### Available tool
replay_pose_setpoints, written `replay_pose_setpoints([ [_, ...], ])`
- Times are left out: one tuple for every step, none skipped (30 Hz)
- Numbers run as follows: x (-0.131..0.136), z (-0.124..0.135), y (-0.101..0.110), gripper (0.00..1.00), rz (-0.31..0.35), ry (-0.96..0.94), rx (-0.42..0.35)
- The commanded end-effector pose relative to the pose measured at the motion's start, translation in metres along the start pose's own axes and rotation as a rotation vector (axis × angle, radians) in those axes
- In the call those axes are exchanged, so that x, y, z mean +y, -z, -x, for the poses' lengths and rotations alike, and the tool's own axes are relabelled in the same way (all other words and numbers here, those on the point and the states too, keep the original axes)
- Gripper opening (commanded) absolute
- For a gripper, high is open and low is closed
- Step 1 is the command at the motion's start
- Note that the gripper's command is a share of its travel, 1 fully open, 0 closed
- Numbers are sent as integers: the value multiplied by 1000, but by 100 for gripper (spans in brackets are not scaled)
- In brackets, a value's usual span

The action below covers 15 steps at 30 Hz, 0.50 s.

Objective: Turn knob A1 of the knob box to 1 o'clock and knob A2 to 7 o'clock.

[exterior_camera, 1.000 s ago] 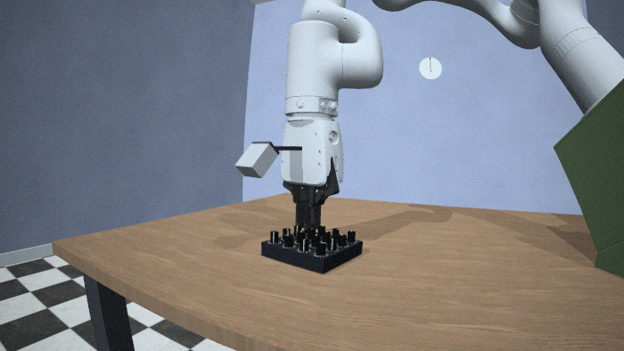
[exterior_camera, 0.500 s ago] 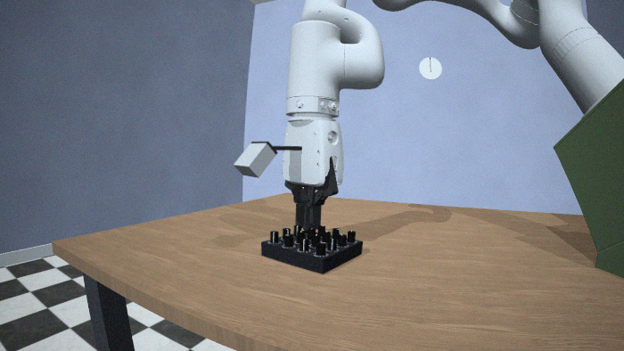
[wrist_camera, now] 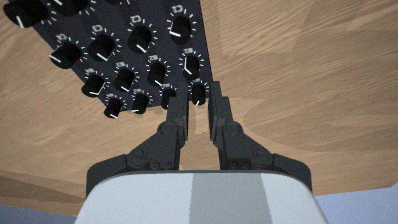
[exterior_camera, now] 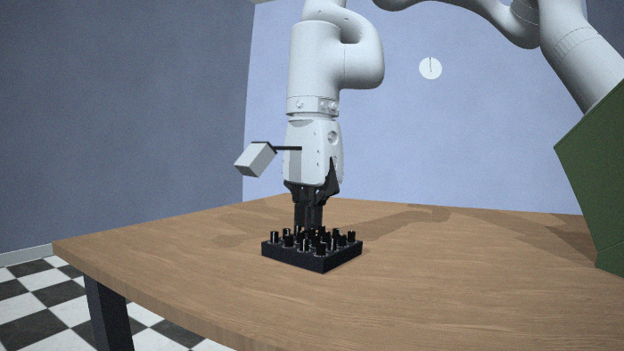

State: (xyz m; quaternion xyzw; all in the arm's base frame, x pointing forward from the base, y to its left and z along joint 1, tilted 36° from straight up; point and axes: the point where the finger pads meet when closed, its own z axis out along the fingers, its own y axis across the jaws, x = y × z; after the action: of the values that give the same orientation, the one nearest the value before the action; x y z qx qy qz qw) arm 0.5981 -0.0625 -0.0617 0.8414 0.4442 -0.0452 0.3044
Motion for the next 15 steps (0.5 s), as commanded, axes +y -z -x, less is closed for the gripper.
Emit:
replay_pose_setpoints([
  [1,-1,1,19,1,0,1],
  [1,-1,1,19,1,0,1],
  [1,-1,1,19,1,0,1],
  [1,-1,1,19,1,0,1],
  [1,-1,1,19,1,0,1],
  [1,-1,1,19,1,0,1],
  [1,-1,1,19,1,0,1],
  [1,-1,1,19,1,0,1],
  [1,-1,1,19,1,0,1],
  [1,-1,1,19,1,0,1],
  [1,-1,2,19,1,0,1],
  [1,-1,3,19,1,0,1],
  [1,-1,4,19,1,0,1],
  [1,-1,6,19,1,0,1],
  [1,-1,8,19,1,0,1],
])
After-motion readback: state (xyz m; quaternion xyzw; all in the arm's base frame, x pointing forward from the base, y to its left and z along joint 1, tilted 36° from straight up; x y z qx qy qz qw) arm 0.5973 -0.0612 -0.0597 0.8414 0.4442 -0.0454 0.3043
